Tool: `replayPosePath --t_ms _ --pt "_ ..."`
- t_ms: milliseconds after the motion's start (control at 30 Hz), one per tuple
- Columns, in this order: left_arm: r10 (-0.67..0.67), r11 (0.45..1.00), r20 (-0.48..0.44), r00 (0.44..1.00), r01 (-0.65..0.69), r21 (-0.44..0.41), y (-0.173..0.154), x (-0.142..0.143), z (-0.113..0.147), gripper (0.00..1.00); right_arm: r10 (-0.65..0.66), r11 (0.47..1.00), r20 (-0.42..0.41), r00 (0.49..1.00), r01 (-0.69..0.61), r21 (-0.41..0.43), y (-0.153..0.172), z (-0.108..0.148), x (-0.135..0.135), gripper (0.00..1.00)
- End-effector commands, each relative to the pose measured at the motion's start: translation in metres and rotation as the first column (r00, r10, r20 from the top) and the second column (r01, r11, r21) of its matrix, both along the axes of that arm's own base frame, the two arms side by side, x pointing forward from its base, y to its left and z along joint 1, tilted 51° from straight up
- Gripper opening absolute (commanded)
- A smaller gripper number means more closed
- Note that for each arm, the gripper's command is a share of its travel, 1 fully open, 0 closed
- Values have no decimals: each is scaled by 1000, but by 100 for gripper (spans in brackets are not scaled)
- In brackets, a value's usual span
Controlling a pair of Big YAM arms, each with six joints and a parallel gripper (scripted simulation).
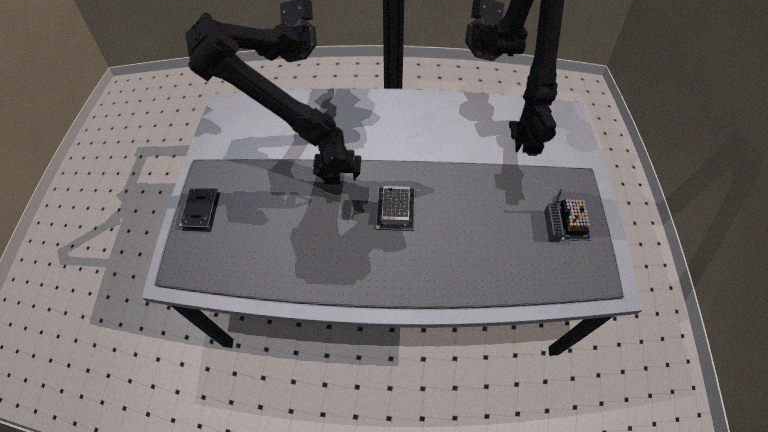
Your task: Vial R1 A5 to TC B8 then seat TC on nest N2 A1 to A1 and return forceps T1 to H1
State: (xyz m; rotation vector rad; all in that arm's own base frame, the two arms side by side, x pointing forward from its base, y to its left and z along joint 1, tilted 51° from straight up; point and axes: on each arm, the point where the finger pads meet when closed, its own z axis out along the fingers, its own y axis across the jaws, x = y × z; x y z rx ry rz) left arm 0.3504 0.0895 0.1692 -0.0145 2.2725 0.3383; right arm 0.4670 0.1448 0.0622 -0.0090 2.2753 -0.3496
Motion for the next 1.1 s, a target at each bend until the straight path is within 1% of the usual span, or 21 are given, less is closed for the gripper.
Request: replayPosePath --t_ms 0,433,500,533,567,1000,1067 --pt "11 1000 16 1000 -11 -5 2 3 7 23 -3 1000 7 1000 3 18 15 -5 5 100" --pt "11 1000 16 1000 -11 -5 2 3 7 23 -2 1000 -5 1000 2 10 58 -28 24 100" --pt "11 1000 16 1000 -11 -5 2 3 7 23 -2 1000 -5 1000 2 10 58 -28 24 100" --pt "11 1000 16 1000 -11 -5 2 3 7 23 -11 1000 -1 1000 11 12 57 -29 28 100" --pt "11 1000 16 1000 -11 -5 2 3 7 23 -1 1000 -5 1000 1 9 64 -31 27 100" --pt "11 1000 16 1000 -11 -5 2 3 7 23 1 1000 -4 1000 0 9 108 -51 48 100" --pt "11 1000 16 1000 -11 -5 2 3 7 23 1 1000 -4 1000 0 9 108 -51 48 100"
